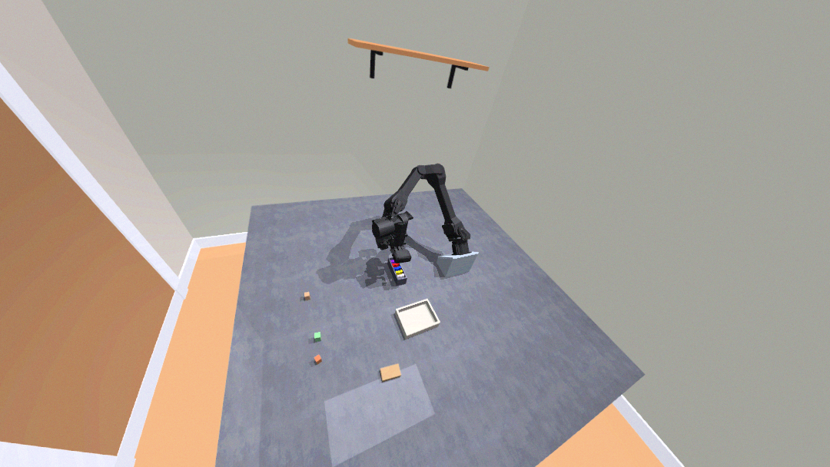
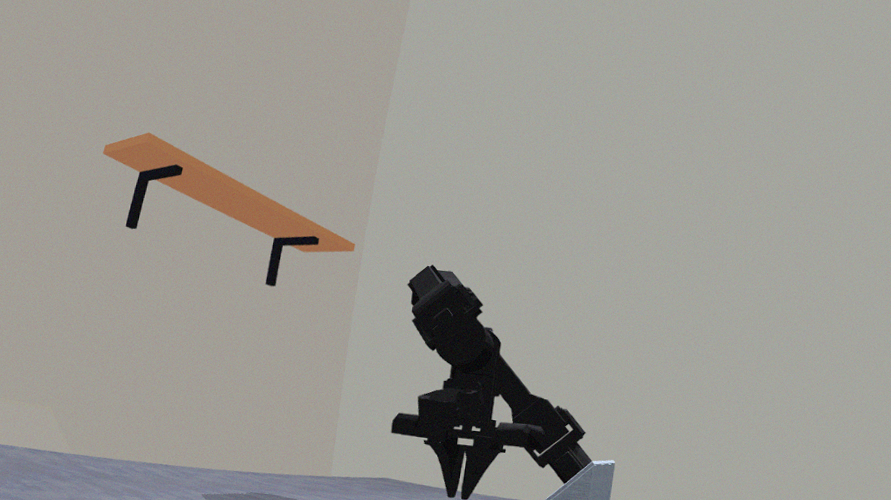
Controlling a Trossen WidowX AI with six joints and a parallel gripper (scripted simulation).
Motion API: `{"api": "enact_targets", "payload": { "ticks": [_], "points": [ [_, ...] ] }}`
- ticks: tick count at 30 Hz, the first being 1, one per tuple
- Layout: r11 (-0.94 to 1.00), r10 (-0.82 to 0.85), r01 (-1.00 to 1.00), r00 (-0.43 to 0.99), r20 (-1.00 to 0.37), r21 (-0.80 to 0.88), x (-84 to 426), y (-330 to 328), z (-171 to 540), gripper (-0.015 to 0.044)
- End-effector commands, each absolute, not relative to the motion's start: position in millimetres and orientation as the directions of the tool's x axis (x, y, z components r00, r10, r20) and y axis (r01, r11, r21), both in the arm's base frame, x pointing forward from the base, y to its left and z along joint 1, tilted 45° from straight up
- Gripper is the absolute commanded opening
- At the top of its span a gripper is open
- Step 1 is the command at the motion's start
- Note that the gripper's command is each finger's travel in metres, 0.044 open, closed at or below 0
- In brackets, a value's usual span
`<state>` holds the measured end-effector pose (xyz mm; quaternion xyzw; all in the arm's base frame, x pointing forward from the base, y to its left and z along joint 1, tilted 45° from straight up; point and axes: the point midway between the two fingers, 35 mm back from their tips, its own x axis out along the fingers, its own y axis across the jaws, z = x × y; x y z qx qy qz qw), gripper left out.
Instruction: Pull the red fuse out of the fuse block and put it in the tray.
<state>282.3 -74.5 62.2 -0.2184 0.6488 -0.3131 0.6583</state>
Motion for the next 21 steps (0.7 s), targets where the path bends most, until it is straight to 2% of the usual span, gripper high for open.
{"api": "enact_targets", "payload": {
  "ticks": [1,21],
  "points": [
    [0.703,-0.705,0.071,-0.062,-0.706,-0.708,278,-61,56,0.0074],
    [0.703,-0.705,0.071,-0.062,-0.706,-0.708,277,-73,45,0.0074]
  ]
}}
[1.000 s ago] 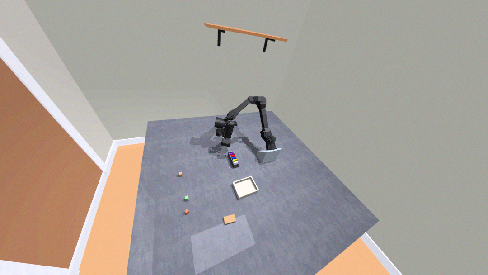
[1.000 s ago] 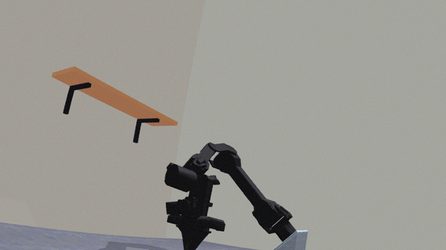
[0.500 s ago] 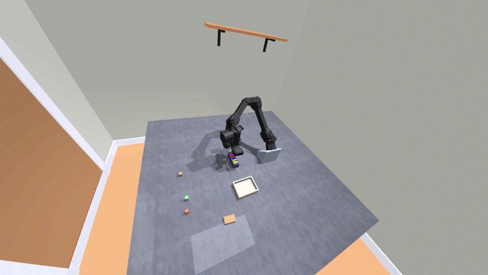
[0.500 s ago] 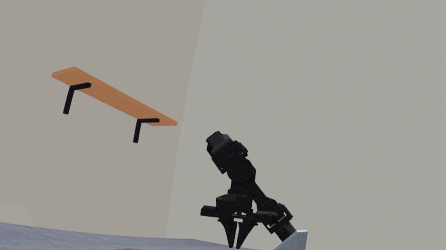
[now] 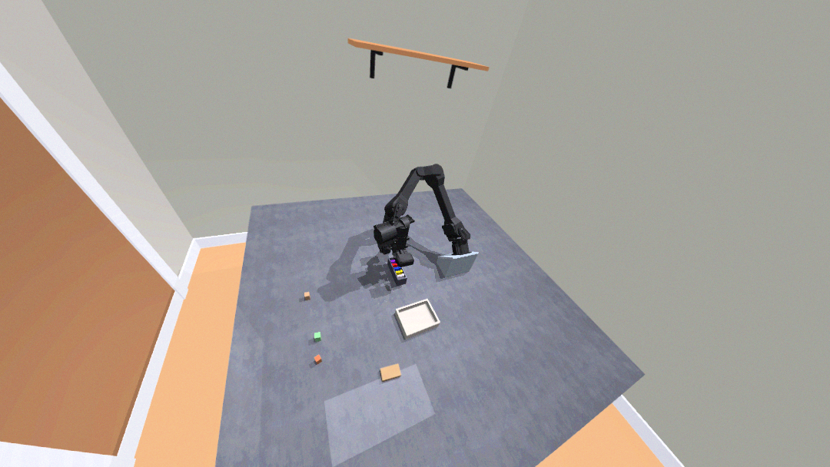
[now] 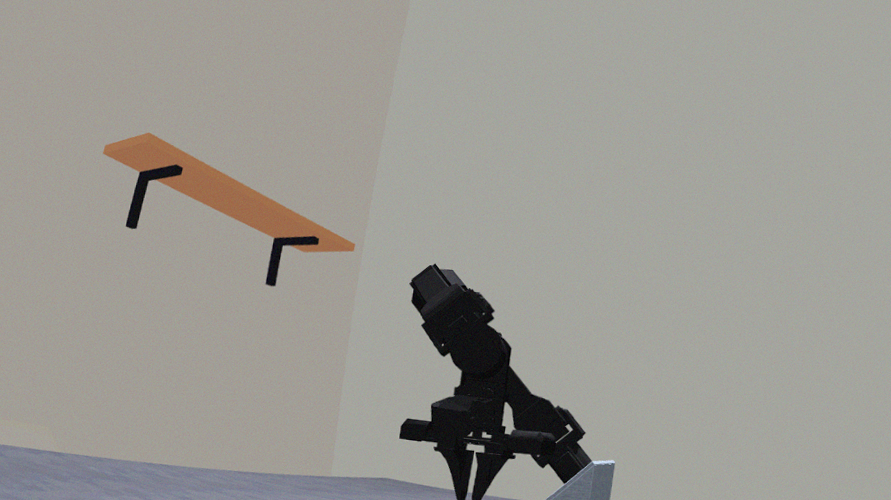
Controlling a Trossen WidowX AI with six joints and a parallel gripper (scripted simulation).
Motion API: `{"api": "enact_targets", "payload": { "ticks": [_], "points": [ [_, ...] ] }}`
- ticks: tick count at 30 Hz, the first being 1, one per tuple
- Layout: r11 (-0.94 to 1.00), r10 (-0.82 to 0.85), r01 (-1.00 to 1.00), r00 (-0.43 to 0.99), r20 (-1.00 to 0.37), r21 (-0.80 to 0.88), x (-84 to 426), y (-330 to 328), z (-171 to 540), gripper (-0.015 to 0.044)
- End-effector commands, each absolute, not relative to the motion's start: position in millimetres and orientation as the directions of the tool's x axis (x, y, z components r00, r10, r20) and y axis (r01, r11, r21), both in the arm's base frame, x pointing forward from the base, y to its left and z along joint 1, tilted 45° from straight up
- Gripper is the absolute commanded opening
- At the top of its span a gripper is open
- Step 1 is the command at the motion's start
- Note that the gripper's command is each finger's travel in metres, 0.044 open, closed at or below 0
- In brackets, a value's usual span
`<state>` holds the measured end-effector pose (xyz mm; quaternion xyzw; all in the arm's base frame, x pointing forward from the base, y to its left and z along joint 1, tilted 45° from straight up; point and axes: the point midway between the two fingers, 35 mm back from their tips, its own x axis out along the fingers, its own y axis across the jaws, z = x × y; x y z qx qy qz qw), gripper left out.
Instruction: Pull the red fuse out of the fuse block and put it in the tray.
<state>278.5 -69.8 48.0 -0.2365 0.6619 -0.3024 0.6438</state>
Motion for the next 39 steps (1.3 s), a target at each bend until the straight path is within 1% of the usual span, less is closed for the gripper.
{"api": "enact_targets", "payload": {
  "ticks": [1,39],
  "points": [
    [0.703,-0.705,0.071,-0.062,-0.706,-0.708,277,-74,45,0.0074],
    [0.701,-0.707,0.071,-0.062,-0.705,-0.709,274,-92,29,0.0074]
  ]
}}
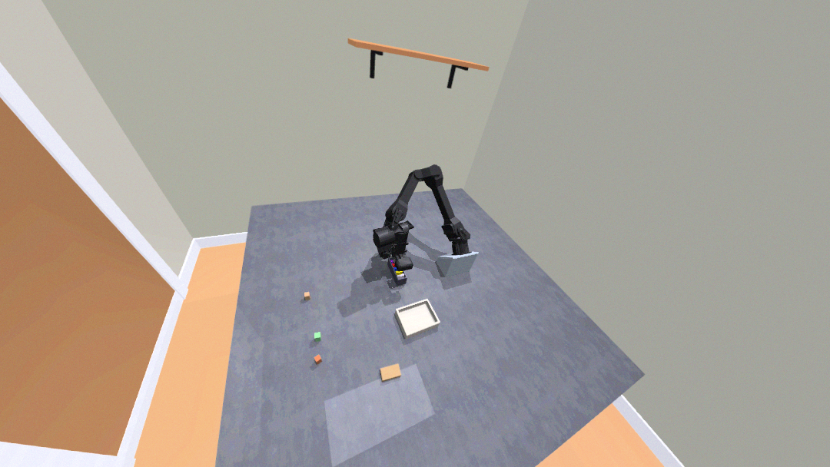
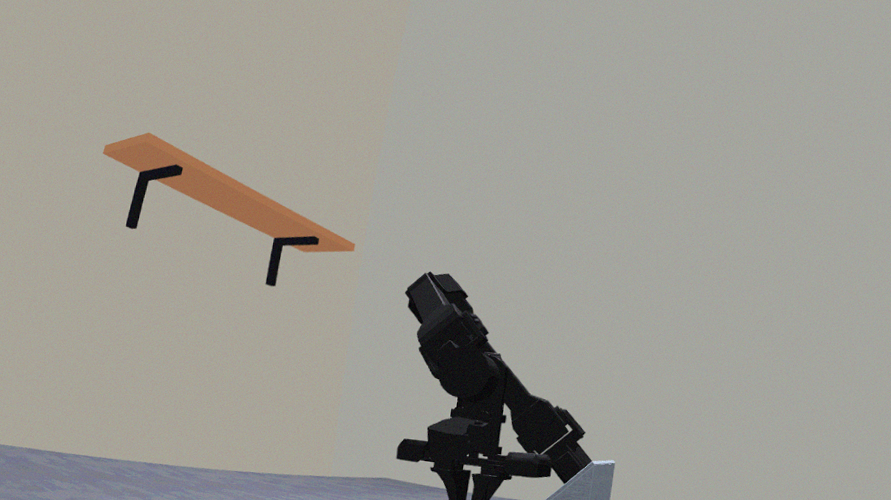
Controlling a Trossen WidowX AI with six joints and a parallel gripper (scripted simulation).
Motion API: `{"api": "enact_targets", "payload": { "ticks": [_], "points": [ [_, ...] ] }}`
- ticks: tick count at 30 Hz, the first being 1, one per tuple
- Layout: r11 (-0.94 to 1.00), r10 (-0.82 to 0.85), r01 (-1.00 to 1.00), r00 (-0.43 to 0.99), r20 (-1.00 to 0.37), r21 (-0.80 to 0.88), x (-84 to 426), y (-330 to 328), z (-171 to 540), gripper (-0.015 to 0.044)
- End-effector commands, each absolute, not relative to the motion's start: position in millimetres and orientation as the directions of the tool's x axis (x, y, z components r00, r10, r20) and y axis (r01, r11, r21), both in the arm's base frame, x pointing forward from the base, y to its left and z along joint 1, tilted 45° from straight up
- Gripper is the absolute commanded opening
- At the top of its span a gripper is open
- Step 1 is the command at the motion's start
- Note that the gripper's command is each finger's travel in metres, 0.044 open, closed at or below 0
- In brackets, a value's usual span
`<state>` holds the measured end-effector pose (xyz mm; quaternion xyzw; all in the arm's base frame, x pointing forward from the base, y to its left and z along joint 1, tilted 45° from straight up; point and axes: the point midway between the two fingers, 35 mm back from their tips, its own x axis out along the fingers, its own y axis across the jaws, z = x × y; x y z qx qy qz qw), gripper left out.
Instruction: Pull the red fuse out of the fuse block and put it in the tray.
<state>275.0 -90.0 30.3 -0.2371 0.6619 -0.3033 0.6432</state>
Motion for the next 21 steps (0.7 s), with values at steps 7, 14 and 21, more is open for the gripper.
{"api": "enact_targets", "payload": {
  "ticks": [7,14,21],
  "points": [
    [0.703,-0.704,0.076,-0.062,-0.707,-0.707,274.3,-90.9,29.4,0.0047],
    [0.703,-0.704,0.076,-0.062,-0.707,-0.707,274.3,-90.9,29.4,0.0001],
    [0.704,-0.704,0.076,-0.062,-0.708,-0.707,274.5,-89.6,30.6,0.0]
  ]
}}
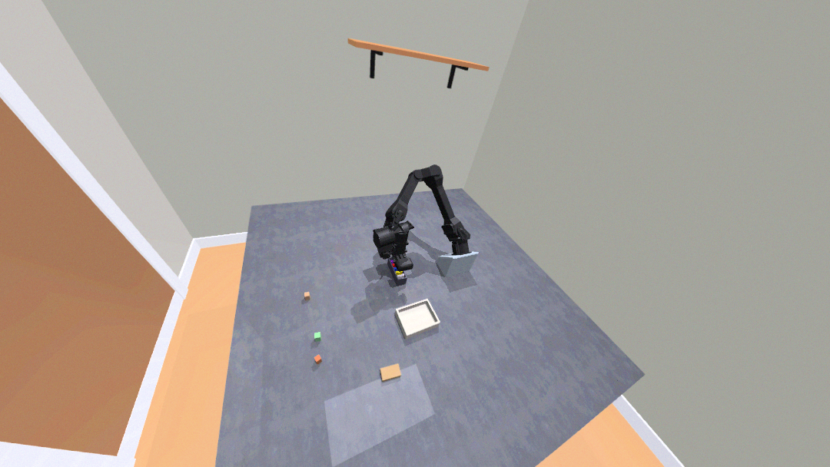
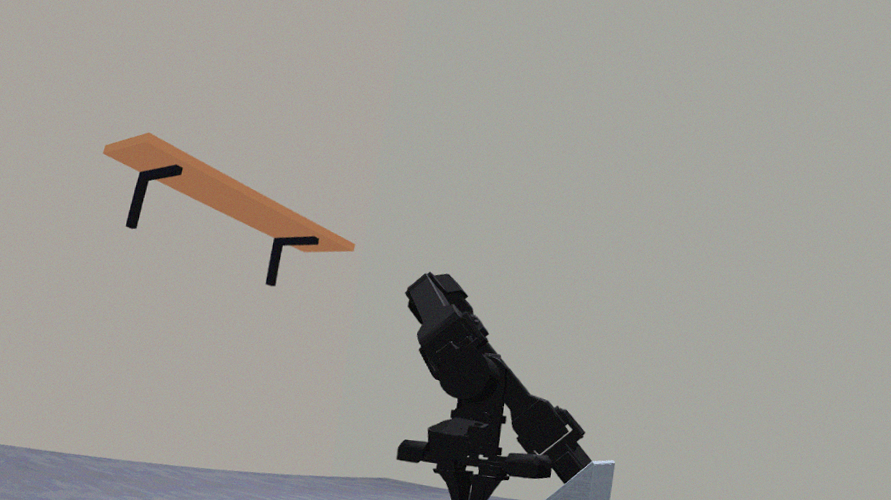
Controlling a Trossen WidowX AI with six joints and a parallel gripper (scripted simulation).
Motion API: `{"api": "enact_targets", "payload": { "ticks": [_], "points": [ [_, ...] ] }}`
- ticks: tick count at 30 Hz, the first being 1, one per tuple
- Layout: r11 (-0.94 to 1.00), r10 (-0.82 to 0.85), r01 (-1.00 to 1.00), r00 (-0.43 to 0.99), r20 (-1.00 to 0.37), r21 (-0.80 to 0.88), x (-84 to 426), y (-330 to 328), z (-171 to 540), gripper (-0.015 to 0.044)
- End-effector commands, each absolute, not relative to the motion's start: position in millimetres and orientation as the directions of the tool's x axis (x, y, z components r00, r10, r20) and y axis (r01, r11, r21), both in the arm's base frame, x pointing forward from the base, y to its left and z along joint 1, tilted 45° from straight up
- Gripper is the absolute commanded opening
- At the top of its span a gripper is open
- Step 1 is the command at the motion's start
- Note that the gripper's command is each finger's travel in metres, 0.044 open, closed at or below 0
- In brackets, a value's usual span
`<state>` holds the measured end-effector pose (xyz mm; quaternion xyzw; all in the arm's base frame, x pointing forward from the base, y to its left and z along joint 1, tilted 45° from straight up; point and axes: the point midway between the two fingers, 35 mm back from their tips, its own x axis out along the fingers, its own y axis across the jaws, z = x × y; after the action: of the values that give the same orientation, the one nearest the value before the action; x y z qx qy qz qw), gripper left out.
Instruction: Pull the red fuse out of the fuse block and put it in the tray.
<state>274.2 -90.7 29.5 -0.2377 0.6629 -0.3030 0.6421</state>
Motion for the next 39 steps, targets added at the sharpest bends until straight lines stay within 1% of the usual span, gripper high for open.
{"api": "enact_targets", "payload": {
  "ticks": [1,39],
  "points": [
    [0.704,-0.704,0.076,-0.062,-0.708,-0.707,275,-89,31,0.0],
    [0.704,-0.704,0.073,-0.062,-0.708,-0.707,276,-76,44,0.0]
  ]
}}
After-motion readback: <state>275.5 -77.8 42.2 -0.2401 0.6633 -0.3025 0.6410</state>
